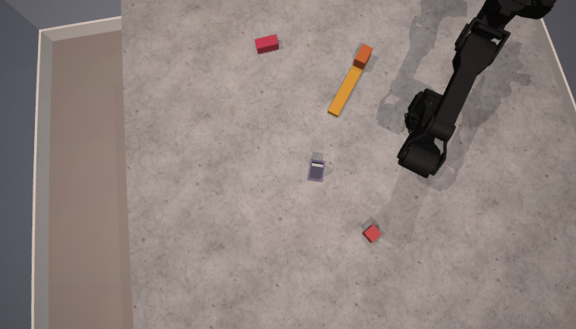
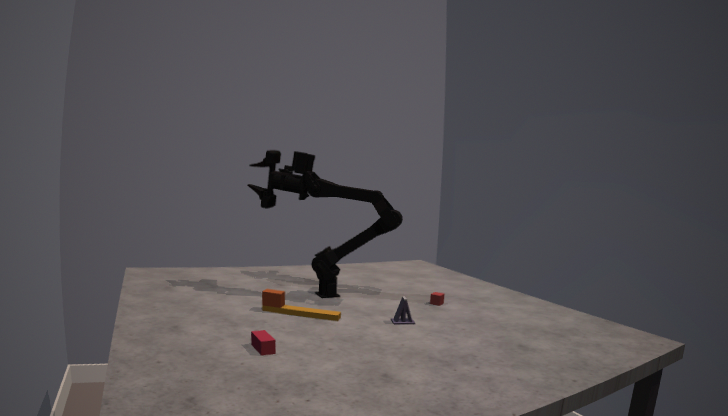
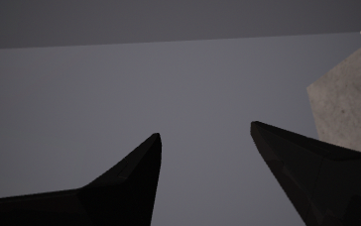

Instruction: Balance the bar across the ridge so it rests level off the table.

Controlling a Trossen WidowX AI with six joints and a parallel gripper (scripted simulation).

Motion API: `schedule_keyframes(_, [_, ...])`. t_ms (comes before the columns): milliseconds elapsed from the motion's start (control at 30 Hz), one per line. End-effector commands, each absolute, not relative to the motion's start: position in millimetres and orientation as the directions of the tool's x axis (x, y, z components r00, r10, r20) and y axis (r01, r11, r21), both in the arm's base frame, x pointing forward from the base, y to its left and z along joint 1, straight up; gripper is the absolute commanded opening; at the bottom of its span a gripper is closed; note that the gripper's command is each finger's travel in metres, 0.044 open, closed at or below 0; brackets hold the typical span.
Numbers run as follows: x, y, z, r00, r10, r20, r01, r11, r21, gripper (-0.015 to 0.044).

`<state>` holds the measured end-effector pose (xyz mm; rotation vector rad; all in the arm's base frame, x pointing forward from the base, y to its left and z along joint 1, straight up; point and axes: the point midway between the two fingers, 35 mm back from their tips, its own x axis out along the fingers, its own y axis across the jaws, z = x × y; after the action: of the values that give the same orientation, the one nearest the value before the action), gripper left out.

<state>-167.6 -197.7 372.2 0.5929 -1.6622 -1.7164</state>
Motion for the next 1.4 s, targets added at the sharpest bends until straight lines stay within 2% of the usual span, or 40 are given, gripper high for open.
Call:
schedule_keyframes(0, [-159.1, -214.5, 364.7, -0.627, -0.776, 0.066, 0.209, -0.086, 0.974, 0.0315])
schedule_keyframes(500, [-115.1, -262.3, 323.8, -0.431, -0.886, -0.172, 0.511, -0.397, 0.762, 0.0315])
schedule_keyframes(867, [-80.4, -278.0, 300.4, -0.298, -0.910, -0.289, 0.666, -0.415, 0.620, 0.0315])
schedule_keyframes(1100, [-51.6, -287.9, 283.4, -0.195, -0.901, -0.388, 0.823, -0.366, 0.435, 0.0315])
schedule_keyframes(1367, [-18.5, -293.1, 263.1, -0.086, -0.862, -0.500, 0.953, -0.218, 0.212, 0.0315])
